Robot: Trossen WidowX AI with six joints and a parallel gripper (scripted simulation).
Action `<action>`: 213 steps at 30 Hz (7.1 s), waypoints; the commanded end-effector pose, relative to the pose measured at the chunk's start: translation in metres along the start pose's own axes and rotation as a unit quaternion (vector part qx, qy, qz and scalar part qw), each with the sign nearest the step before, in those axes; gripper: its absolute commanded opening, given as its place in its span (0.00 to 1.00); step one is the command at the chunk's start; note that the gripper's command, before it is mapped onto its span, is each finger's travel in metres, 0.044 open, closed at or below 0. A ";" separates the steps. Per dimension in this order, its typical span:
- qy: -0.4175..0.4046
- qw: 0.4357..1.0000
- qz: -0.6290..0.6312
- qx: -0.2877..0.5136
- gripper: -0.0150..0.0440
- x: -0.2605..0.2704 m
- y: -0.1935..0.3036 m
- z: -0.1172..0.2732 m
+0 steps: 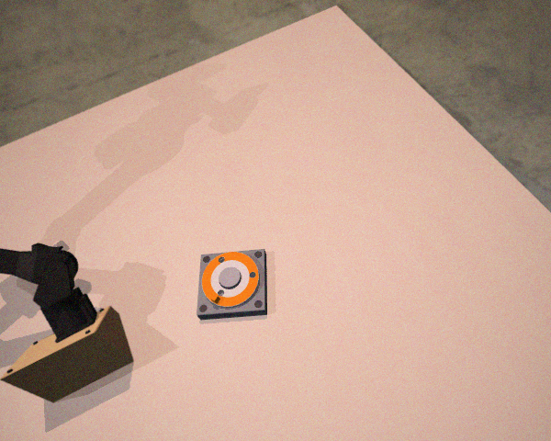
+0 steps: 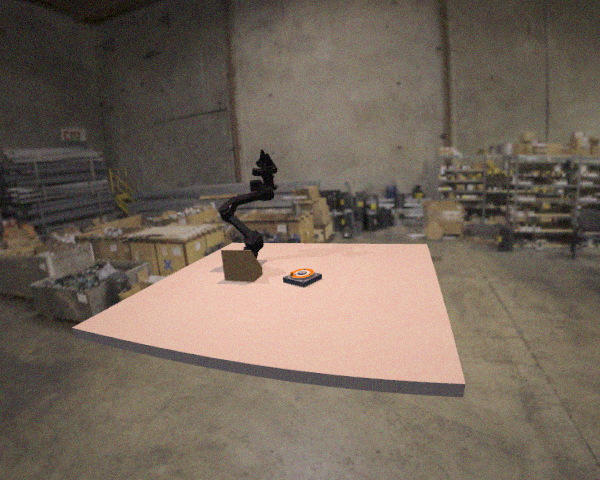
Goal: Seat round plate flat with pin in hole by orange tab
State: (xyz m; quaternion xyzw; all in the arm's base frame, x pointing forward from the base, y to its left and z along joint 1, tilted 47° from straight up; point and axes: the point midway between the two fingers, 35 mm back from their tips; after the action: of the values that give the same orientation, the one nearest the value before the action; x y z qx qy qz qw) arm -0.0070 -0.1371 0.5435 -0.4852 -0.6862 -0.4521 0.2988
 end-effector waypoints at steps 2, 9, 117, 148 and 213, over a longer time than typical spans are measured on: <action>-0.019 0.998 0.056 0.014 0.84 0.001 0.020 0.001; -0.107 0.923 0.352 0.112 0.53 -0.032 0.139 0.008; 0.077 -0.018 0.165 0.983 0.25 -0.512 0.034 0.339; 0.077 -0.018 0.164 0.983 0.25 -0.483 0.066 0.349; 0.080 -0.016 0.162 0.983 0.25 -0.475 0.111 0.315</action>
State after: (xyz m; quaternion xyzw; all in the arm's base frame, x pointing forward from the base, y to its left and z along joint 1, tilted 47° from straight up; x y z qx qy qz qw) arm 0.2720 -0.0247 0.0476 -0.2257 0.3311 -0.6929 -0.5994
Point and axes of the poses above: the point midway between the two fingers, 35 mm back from their tips, its own z axis back along the fingers, its own x axis across the jaws, y = z × x, and after that the axes turned 15 degrees about z, right-handed
